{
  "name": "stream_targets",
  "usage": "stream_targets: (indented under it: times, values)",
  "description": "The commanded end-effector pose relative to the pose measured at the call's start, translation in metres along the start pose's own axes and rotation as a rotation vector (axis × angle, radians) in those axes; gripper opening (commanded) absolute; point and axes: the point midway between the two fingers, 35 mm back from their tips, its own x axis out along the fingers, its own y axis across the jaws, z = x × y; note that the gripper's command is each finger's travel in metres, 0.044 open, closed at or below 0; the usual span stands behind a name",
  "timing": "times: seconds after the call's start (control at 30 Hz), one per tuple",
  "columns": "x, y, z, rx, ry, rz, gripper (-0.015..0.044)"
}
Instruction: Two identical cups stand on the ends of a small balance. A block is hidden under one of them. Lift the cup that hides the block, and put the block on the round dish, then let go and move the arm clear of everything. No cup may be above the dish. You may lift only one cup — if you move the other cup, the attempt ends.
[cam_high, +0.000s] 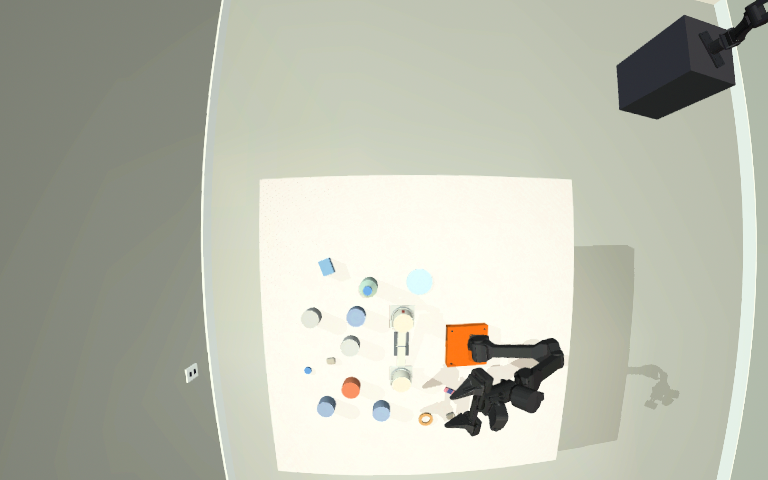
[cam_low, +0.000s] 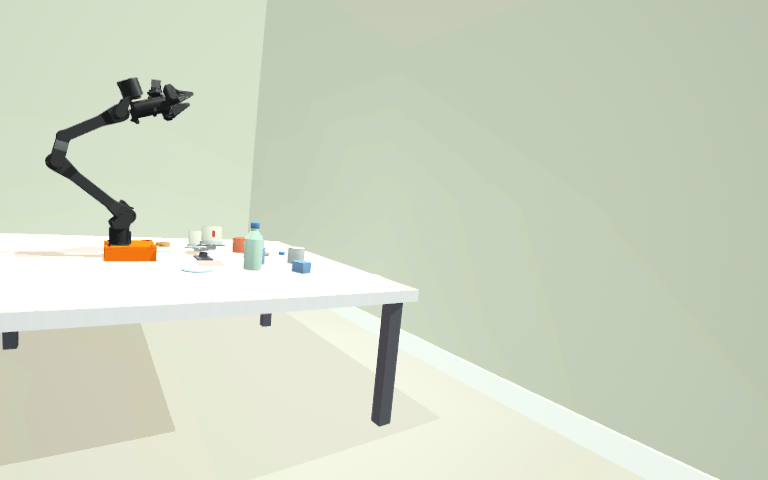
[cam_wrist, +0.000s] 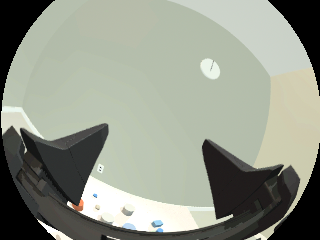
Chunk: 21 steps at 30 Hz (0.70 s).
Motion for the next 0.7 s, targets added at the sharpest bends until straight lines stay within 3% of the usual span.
stream_targets:
  times: [0.0,0.67]
  values:
    - [0.000,0.011,-0.029,0.046,0.101,0.030,0.0440]
    - [-0.053,0.066,-0.192,0.237,0.717,0.119,0.0440]
